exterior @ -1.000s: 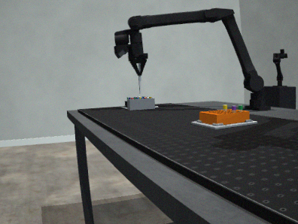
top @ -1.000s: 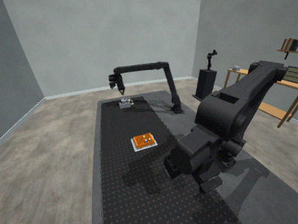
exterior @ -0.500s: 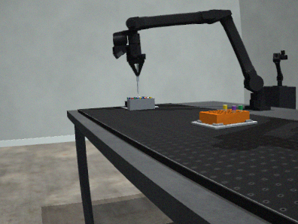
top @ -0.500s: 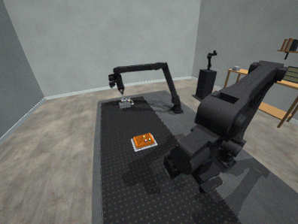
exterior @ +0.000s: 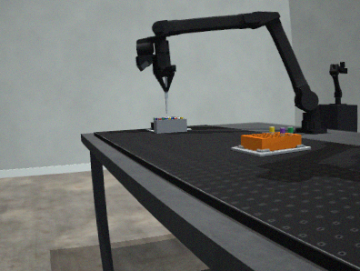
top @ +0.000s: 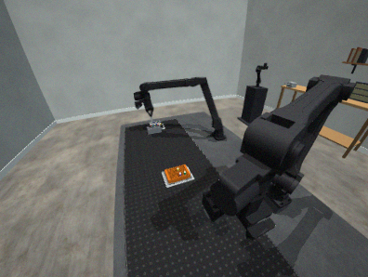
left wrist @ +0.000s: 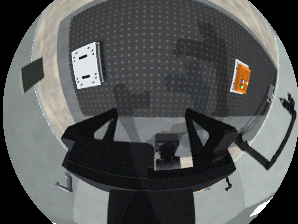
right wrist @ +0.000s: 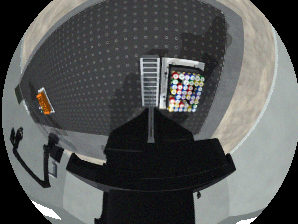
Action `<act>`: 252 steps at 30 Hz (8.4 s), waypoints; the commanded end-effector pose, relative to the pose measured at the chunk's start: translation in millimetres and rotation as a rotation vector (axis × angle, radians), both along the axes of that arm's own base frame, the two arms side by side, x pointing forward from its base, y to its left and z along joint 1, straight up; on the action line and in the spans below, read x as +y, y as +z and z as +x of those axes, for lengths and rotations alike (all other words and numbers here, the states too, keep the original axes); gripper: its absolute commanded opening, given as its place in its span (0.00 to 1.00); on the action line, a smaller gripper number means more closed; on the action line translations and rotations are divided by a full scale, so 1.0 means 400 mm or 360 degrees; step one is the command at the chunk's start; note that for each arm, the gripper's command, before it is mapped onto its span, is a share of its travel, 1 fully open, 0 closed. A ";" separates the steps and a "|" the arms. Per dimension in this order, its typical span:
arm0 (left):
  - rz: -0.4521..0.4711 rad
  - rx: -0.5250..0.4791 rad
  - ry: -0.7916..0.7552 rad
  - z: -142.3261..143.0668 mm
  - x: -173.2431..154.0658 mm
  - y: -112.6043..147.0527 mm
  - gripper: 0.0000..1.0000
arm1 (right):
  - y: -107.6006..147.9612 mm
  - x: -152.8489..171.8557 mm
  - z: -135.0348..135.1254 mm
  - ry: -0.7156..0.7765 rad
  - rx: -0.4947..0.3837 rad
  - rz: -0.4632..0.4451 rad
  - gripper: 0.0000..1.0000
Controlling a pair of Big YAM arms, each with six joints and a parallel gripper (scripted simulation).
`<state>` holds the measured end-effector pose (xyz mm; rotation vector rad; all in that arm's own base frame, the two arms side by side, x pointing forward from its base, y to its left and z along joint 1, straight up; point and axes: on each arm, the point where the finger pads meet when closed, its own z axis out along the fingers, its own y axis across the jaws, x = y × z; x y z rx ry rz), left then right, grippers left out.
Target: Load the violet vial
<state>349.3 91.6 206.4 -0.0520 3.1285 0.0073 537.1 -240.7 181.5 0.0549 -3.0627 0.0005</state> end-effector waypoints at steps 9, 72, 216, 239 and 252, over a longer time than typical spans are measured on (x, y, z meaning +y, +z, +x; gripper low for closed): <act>-0.0016 0.0042 -0.0031 -0.002 -0.011 -0.021 1.00 | 0.042 -0.003 0.019 0.0002 -0.0059 -0.0026 0.07; -0.0016 0.0042 -0.0031 -0.002 -0.011 -0.021 1.00 | 0.108 -0.010 0.037 -0.0004 -0.0155 -0.0066 0.07; -0.0016 0.0042 -0.0031 -0.002 -0.011 -0.021 1.00 | 0.044 -0.003 0.014 0.0003 -0.0064 -0.0026 0.07; -0.0016 0.0042 -0.0031 -0.002 -0.011 -0.021 1.00 | 0.066 -0.018 0.034 0.0004 -0.0106 -0.0041 0.07; -0.0016 0.0042 -0.0031 -0.002 -0.011 -0.021 1.00 | 0.044 -0.003 0.019 0.0003 -0.0066 -0.0026 0.07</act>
